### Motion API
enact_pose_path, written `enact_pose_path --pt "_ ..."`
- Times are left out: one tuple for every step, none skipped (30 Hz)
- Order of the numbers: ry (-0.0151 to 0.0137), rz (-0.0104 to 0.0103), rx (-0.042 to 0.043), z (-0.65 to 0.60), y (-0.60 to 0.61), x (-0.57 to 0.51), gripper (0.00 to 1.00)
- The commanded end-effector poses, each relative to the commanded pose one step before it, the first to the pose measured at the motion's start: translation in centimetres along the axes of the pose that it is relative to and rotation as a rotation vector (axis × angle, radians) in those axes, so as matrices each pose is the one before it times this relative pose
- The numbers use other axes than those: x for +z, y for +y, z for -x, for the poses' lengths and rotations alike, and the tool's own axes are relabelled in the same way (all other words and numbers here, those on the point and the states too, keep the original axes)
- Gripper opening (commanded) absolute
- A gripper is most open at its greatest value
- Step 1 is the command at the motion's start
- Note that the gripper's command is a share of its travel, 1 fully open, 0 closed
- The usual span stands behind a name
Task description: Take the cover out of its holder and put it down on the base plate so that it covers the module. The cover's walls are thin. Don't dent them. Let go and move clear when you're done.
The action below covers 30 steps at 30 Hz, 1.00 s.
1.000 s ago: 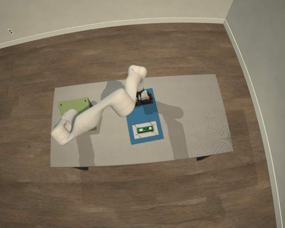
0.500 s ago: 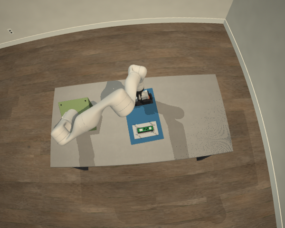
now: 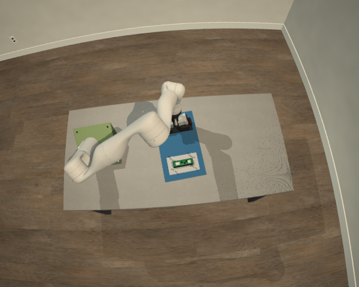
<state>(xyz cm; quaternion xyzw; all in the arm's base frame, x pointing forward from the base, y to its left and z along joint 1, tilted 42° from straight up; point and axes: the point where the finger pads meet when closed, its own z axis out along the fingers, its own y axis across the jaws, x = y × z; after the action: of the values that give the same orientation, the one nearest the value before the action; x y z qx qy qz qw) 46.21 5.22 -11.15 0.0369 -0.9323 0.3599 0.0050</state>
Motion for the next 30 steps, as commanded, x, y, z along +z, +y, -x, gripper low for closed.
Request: enact_pose_path --pt "-0.00197 0.00114 0.00006 0.057 0.040 -0.115 0.00" --pt "0.00000 0.00000 0.00000 0.000 0.000 0.000 0.00" --pt "0.00000 0.00000 0.00000 0.000 0.000 0.000 0.00" --pt "0.00000 0.00000 0.00000 0.000 0.000 0.000 0.00" --pt "0.00000 0.00000 0.00000 0.000 0.000 0.000 0.00" --pt "0.00000 0.00000 0.00000 0.000 0.000 0.000 0.00" --pt "0.00000 0.00000 0.00000 0.000 0.000 0.000 0.00" --pt "0.00000 0.00000 0.00000 0.000 0.000 0.000 0.00" --pt "0.00000 0.00000 0.00000 0.000 0.000 0.000 0.00" --pt "0.00000 0.00000 0.00000 0.000 0.000 0.000 0.00" --pt "0.00000 0.00000 0.00000 0.000 0.000 0.000 0.00" --pt "0.00000 0.00000 0.00000 0.000 0.000 0.000 0.00" --pt "0.00000 0.00000 0.00000 0.000 0.000 0.000 0.00" --pt "0.00000 0.00000 0.00000 0.000 0.000 0.000 0.00" --pt "0.00000 0.00000 0.00000 0.000 0.000 0.000 0.00" --pt "0.00000 0.00000 0.00000 0.000 0.000 0.000 0.00" --pt "0.00000 0.00000 0.00000 0.000 0.000 0.000 0.00" --pt "0.00000 0.00000 0.00000 0.000 0.000 0.000 0.00" --pt "0.00000 0.00000 0.00000 0.000 0.000 0.000 0.00" --pt "0.00000 0.00000 0.00000 0.000 0.000 0.000 0.00" --pt "0.00000 0.00000 0.00000 0.000 0.000 0.000 0.00" --pt "0.00000 0.00000 0.00000 0.000 0.000 0.000 0.00" --pt "0.00000 0.00000 0.00000 0.000 0.000 0.000 0.00" --pt "0.00000 0.00000 0.00000 0.000 0.000 0.000 0.00" --pt "0.00000 0.00000 0.00000 0.000 0.000 0.000 0.00" --pt "0.00000 0.00000 0.00000 0.000 0.000 0.000 0.00" --pt "0.00000 0.00000 0.00000 0.000 0.000 0.000 0.00" --pt "0.00000 0.00000 0.00000 -0.003 -0.002 -0.300 0.00" --pt "0.00000 0.00000 0.00000 -0.003 -0.002 -0.300 0.00" --pt "0.00000 0.00000 0.00000 -0.003 -0.002 -0.300 0.00"
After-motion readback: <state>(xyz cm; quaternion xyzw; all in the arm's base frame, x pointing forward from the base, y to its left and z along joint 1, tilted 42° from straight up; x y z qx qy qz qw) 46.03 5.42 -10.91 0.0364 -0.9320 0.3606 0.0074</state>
